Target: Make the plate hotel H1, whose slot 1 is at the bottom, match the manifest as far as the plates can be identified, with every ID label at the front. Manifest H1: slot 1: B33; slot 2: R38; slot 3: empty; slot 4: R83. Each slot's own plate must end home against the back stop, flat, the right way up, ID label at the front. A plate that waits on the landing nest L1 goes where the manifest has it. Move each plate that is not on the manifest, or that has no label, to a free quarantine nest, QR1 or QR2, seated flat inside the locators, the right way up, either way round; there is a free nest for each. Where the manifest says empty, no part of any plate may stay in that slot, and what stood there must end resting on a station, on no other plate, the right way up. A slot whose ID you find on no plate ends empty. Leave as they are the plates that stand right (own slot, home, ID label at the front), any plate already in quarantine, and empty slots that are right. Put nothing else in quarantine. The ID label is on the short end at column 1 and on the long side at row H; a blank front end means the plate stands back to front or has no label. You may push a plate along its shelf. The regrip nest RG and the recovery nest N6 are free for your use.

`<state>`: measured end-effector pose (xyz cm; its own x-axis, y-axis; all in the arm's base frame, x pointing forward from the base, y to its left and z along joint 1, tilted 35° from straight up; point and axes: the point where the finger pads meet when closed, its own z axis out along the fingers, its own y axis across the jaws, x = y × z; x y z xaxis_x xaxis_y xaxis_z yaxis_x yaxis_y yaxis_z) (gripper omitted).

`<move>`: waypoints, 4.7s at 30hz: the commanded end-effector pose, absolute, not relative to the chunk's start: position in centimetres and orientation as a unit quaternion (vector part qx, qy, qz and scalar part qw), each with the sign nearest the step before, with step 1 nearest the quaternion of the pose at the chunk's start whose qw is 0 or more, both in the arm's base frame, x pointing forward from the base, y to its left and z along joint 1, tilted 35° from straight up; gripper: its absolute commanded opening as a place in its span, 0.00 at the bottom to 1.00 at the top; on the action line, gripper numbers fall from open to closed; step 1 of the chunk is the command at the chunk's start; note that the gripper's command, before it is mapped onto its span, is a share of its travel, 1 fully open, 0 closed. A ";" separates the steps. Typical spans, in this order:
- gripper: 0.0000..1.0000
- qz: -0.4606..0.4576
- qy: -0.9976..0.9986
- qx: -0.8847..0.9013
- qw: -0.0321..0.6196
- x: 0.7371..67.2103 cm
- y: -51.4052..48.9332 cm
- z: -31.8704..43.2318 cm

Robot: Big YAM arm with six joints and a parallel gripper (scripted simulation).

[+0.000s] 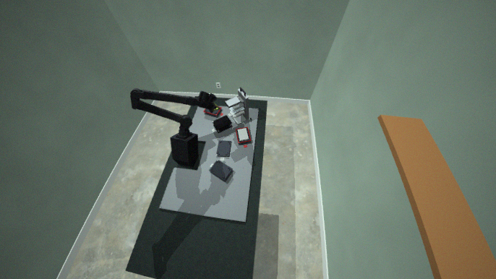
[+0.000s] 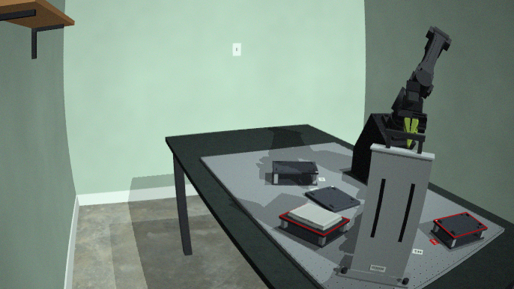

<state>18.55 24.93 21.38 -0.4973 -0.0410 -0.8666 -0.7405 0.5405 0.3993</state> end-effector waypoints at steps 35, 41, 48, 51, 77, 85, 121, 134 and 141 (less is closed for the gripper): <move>0.00 0.420 0.742 -0.252 0.458 20.8 27.0 26.4; 0.00 0.419 0.743 -0.251 0.458 21.0 27.2 26.5; 0.00 0.419 0.743 -0.251 0.458 21.4 27.4 26.7; 0.00 0.418 0.743 -0.250 0.459 21.6 27.5 26.7; 0.00 0.416 0.744 -0.250 0.458 22.7 28.4 27.0; 0.00 0.417 0.743 -0.250 0.460 23.1 28.7 27.4; 0.00 0.416 0.743 -0.251 0.460 24.6 30.1 28.2; 0.00 0.416 0.743 -0.251 0.460 25.1 30.5 28.5; 0.00 0.415 0.744 -0.251 0.460 25.5 30.8 28.6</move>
